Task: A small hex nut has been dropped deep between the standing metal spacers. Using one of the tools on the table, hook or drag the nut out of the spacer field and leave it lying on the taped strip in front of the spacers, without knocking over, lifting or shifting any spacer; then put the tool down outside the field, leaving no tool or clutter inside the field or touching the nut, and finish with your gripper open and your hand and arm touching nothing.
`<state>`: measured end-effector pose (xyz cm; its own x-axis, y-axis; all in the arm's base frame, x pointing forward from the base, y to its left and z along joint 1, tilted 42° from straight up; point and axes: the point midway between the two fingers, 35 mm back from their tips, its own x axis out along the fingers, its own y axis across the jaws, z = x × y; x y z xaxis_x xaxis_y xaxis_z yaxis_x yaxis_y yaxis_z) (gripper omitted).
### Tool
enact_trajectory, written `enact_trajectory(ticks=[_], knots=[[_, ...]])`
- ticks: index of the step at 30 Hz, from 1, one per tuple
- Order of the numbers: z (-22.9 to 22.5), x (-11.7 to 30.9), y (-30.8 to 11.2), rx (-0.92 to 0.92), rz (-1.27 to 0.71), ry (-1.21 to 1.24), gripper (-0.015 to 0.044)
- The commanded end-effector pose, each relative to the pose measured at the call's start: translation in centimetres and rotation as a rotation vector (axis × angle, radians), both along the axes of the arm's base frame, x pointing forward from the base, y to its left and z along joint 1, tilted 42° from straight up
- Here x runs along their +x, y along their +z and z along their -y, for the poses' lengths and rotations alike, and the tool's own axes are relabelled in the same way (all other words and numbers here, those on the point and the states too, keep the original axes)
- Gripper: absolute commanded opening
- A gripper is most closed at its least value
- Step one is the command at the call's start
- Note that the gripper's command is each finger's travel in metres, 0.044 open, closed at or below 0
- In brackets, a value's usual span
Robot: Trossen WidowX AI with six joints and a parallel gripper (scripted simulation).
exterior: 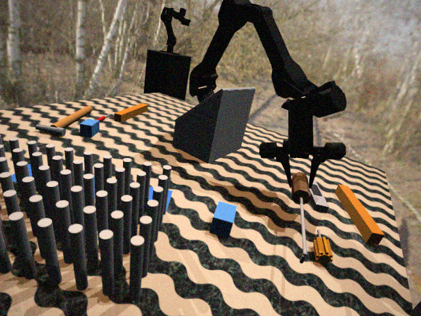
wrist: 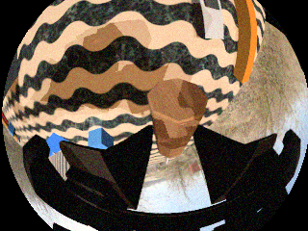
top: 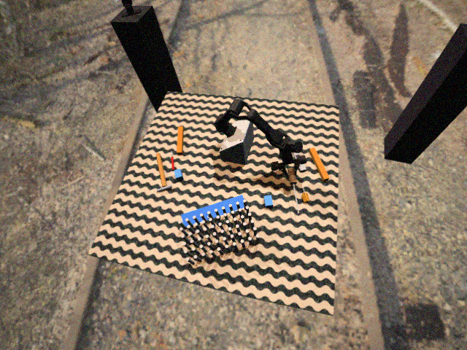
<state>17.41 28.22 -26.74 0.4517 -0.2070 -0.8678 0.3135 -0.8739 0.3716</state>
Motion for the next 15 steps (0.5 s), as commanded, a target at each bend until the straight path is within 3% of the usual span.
enact_trajectory(ticks=[1, 15], knots=[[0.4, 0.1, -0.3, -0.003, 0.005, 0.006, 0.0000], [1.6, 0.0, -1.5, -0.004, 0.005, 0.006, 0.0000]])
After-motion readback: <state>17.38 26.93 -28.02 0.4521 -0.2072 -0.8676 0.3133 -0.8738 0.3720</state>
